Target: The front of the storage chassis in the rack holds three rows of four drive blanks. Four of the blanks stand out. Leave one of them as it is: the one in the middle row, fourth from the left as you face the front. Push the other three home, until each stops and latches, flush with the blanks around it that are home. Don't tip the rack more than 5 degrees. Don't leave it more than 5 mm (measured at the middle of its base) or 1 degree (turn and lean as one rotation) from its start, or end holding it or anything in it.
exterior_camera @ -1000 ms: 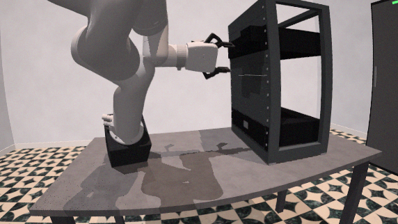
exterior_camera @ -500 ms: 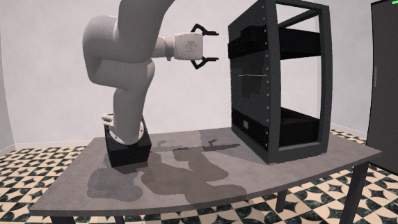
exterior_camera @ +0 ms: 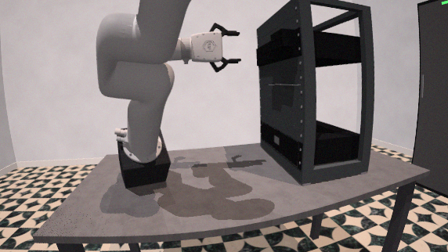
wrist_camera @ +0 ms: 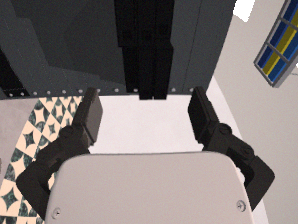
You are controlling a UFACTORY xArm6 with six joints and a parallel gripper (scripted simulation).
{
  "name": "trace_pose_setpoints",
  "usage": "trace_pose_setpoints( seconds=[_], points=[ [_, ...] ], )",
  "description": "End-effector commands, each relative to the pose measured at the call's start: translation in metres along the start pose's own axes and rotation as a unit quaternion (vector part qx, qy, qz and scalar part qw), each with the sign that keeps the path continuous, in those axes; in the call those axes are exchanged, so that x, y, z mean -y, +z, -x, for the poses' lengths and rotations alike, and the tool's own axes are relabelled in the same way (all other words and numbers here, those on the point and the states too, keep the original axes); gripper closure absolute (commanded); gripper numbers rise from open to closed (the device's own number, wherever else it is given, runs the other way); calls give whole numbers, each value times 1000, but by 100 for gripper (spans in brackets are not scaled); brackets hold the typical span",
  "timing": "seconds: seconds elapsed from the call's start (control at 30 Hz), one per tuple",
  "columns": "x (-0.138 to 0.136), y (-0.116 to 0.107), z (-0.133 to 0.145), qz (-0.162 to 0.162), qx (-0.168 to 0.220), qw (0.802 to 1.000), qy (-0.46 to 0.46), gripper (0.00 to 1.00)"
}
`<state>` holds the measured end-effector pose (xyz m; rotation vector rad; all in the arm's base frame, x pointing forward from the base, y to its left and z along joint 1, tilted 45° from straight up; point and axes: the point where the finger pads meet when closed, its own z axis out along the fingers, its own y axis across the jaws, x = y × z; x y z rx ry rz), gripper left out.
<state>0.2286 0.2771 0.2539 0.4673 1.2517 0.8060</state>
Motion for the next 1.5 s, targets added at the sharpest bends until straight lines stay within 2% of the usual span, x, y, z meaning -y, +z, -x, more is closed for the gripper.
trace_pose_setpoints(
  seconds=[0.0, 0.47, 0.77, 0.9, 1.47],
  points=[
    [-1, 0, -1, 0, 1, 1000, 0, 0],
    [-1, 5, 2, -1, 0, 1000, 0, 0],
    [0, 48, 23, -1, 0, 1000, 0, 0],
    [0, 59, 29, -1, 0, 1000, 0, 0],
    [0, 60, 29, -1, 0, 1000, 0, 0]
  ],
)
